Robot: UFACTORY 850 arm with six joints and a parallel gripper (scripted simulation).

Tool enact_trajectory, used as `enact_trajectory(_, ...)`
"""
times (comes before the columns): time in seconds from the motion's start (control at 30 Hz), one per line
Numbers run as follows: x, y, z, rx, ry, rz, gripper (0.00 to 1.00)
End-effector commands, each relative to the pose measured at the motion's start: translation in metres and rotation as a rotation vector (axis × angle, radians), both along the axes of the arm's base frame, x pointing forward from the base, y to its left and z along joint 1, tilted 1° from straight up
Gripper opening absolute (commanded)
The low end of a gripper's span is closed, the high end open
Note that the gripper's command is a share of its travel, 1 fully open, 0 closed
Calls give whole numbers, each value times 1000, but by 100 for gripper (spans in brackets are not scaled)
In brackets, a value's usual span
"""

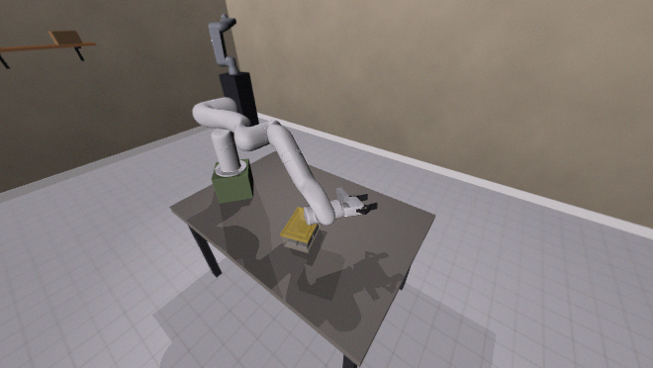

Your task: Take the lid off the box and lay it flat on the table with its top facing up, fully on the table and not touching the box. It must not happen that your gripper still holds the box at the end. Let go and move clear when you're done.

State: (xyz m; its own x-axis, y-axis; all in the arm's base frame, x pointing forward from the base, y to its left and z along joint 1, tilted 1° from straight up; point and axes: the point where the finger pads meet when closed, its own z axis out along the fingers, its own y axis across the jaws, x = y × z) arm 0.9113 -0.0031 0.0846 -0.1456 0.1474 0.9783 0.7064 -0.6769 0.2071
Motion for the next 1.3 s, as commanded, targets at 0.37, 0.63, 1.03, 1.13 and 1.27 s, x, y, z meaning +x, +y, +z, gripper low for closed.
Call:
enact_trajectory(0.37, 1, 0, 2, 0, -3, 0, 100)
enact_trajectory(0.63, 1, 0, 2, 0, -2, 1, 100)
enact_trajectory(1.03, -6, 13, 6, 11, 76, 47, 100)
enact_trajectory(1.13, -7, 15, 7, 13, 92, 56, 100)
enact_trajectory(1.27, -14, 28, 11, 20, 173, 99, 100)
